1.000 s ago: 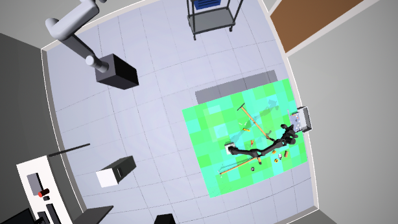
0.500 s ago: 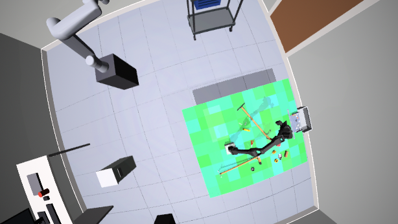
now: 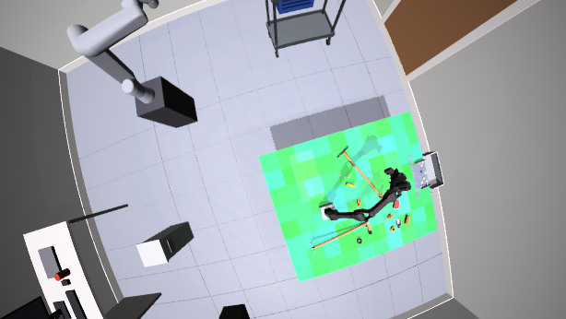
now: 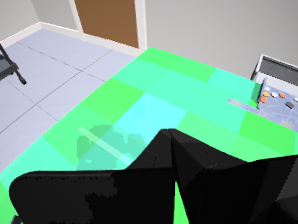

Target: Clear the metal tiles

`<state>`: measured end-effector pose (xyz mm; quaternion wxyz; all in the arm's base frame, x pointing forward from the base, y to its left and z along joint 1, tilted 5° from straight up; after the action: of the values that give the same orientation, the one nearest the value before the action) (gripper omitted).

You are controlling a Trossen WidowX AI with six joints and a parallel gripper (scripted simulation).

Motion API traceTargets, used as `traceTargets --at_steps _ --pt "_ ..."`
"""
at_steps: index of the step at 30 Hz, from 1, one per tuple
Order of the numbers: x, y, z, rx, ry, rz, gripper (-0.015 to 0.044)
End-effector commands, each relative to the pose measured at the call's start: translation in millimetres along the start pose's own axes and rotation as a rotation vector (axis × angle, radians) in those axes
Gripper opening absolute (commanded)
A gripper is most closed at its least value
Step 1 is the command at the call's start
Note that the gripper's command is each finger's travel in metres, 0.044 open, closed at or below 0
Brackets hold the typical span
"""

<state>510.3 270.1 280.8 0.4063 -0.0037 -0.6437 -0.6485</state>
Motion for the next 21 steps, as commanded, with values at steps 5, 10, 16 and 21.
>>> traceTargets --at_steps 5,10,16,21 --pt "-5 -33 19 -0.027 -0.013 0.130 0.0000" --pt "-5 -51 30 -0.035 -0.021 0.203 0.0000" --pt "-3 -73 43 -0.041 -0.035 0.291 0.0000" --pt "-1 -91 53 -0.041 -0.049 0.363 0.0000"
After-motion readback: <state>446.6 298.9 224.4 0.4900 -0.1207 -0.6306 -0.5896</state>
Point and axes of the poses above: the point midway between the two fingers, 35 mm back from their tips, its own x axis back along the fingers, its own z axis across the jaws, y = z × x, the point moved 1 cm from there along x, back along the fingers, and after that the axes turned 15 degrees about -x, right-handed, at the moved point
